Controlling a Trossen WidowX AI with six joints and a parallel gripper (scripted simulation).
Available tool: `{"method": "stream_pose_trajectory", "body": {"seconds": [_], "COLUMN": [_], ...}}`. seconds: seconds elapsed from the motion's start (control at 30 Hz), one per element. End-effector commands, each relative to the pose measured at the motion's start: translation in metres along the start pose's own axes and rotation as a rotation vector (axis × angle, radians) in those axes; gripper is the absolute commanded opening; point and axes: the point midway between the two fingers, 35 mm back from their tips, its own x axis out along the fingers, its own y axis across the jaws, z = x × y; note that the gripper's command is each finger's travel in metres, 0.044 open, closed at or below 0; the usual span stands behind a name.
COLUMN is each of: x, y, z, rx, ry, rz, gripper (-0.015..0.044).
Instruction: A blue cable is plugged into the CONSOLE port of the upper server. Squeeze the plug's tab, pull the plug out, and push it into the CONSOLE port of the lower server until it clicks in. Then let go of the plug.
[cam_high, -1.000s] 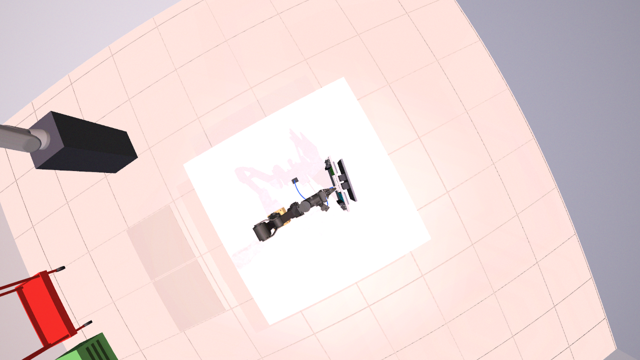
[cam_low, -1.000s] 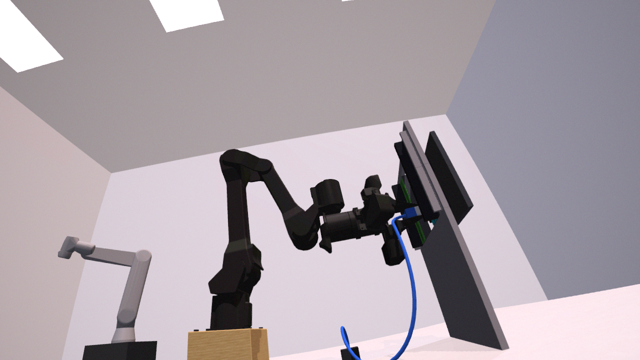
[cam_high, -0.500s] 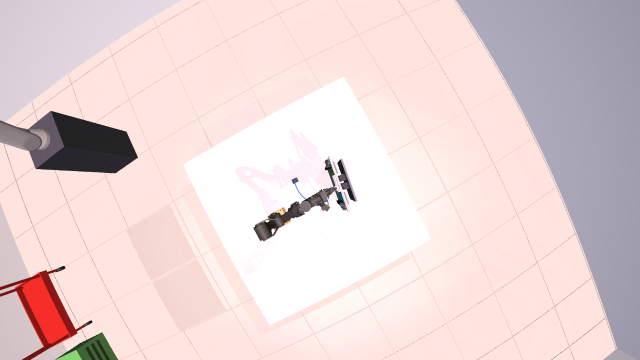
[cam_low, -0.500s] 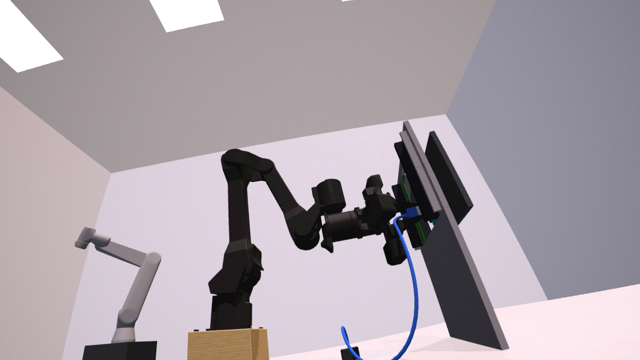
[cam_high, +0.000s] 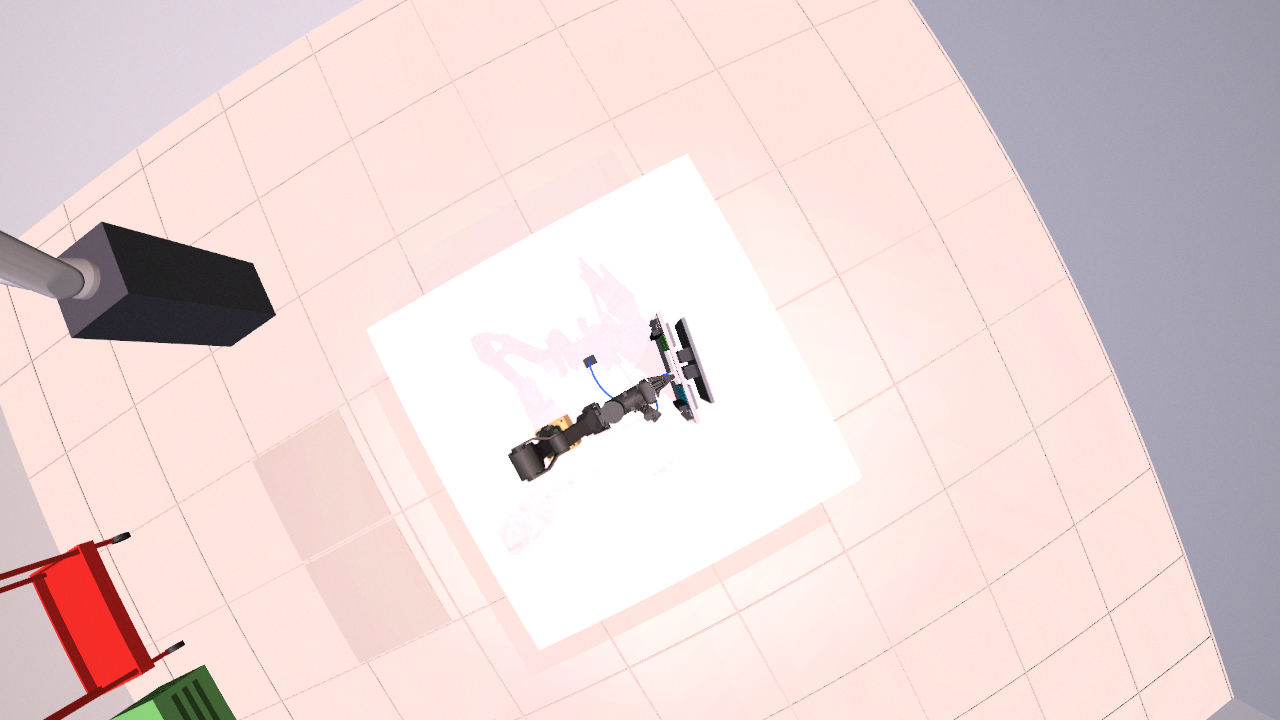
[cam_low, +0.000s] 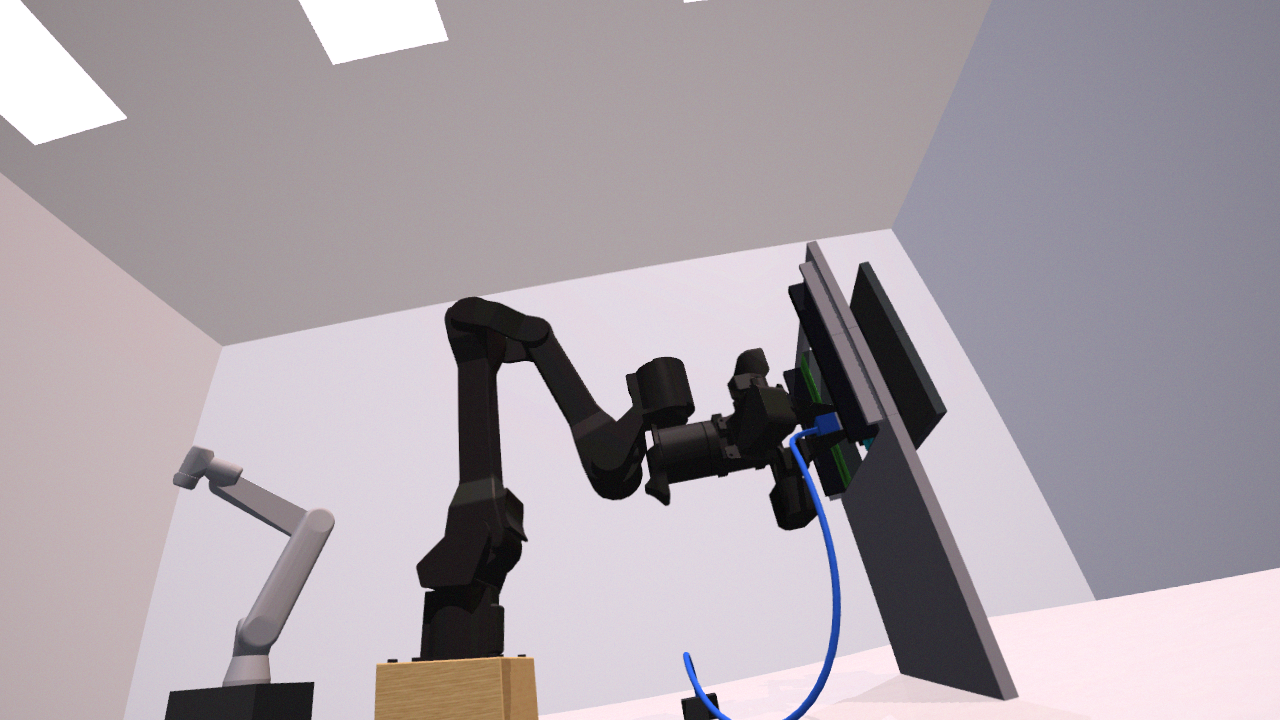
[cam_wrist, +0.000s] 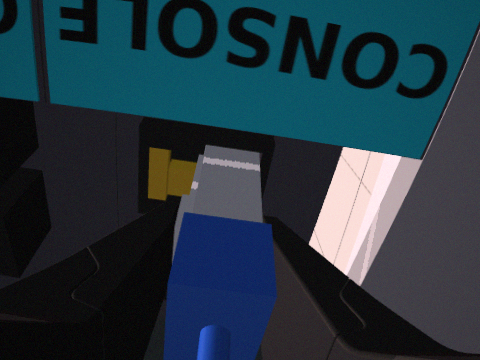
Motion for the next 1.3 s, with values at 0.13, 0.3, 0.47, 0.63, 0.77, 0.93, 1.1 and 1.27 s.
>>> {"method": "stream_pose_trajectory", "body": {"seconds": [0.13, 0.3, 0.47, 0.63, 0.77, 0.93, 1.1, 1.27], "x": [0.0027, 0.0038, 0.0048, 0.0059, 0.0068, 0.0078, 0.0089, 0.01], "y": [0.0025, 0.0025, 0.0026, 0.0026, 0.0026, 0.0026, 0.0026, 0.0026], "z": [-0.0003, -0.0001, 0.0001, 0.0003, 0.0004, 0.0006, 0.0008, 0.001], "rx": [-0.001, -0.001, -0.001, -0.001, -0.001, -0.002, -0.002, -0.002], "ry": [0.005, 0.005, 0.005, 0.005, 0.005, 0.005, 0.004, 0.004], "rz": [0.01, 0.01, 0.01, 0.011, 0.011, 0.011, 0.012, 0.012], "gripper": [0.0, 0.0, 0.0, 0.0, 0.0, 0.0, 0.0, 0.0]}}
